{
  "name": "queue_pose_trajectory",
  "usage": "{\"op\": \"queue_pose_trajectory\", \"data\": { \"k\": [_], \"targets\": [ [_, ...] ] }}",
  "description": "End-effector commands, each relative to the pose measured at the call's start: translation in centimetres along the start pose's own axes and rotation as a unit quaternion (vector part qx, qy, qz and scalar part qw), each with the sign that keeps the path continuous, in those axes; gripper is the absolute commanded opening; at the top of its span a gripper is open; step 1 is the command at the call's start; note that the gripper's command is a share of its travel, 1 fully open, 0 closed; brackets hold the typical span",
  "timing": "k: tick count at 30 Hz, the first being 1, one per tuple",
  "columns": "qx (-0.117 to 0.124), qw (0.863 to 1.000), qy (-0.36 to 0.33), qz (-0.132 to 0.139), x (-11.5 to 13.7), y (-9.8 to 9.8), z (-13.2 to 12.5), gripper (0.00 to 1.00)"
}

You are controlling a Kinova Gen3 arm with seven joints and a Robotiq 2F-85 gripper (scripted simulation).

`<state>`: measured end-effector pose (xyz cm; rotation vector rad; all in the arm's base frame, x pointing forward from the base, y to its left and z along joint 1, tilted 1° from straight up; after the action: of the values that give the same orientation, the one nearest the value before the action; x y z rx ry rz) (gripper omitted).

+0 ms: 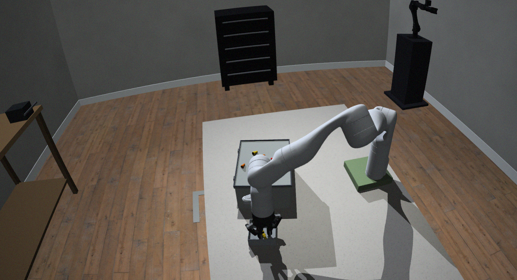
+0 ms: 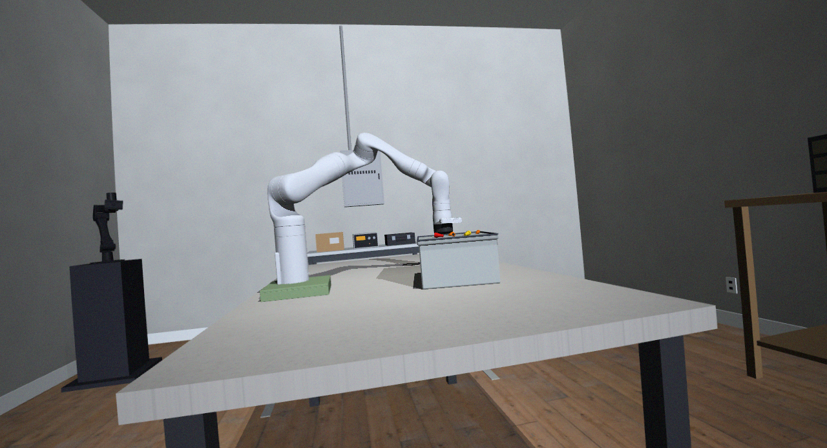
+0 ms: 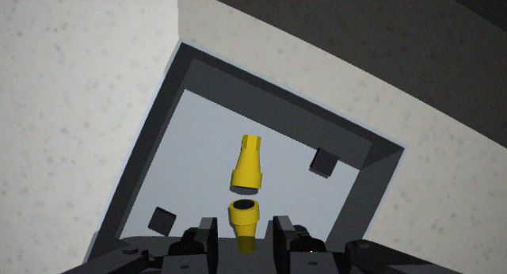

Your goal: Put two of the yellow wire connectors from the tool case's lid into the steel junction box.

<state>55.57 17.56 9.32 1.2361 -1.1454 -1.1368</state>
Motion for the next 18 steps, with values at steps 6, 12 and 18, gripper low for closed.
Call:
{"op": "queue_pose_trajectory", "data": {
  "k": [6, 12, 18],
  "targets": [
    [0.001, 1.0, 0.0, 0.0, -0.01, 0.12, -0.05, 0.36],
    [0.001, 1.0, 0.0, 0.0, -0.01, 0.12, -0.05, 0.36],
    [0.001, 1.0, 0.0, 0.0, -0.01, 0.92, -0.05, 0.36]
  ]
}}
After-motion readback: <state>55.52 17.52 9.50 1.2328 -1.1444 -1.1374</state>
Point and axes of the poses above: the point where the finger pads meet when closed, its own y axis back along the fingers, its own z axis across the jaws, x = y × z, the point moved 10 cm from there along y, back along the fingers, and after that the axes turned 6 degrees about -y, right-handed, at the moved point
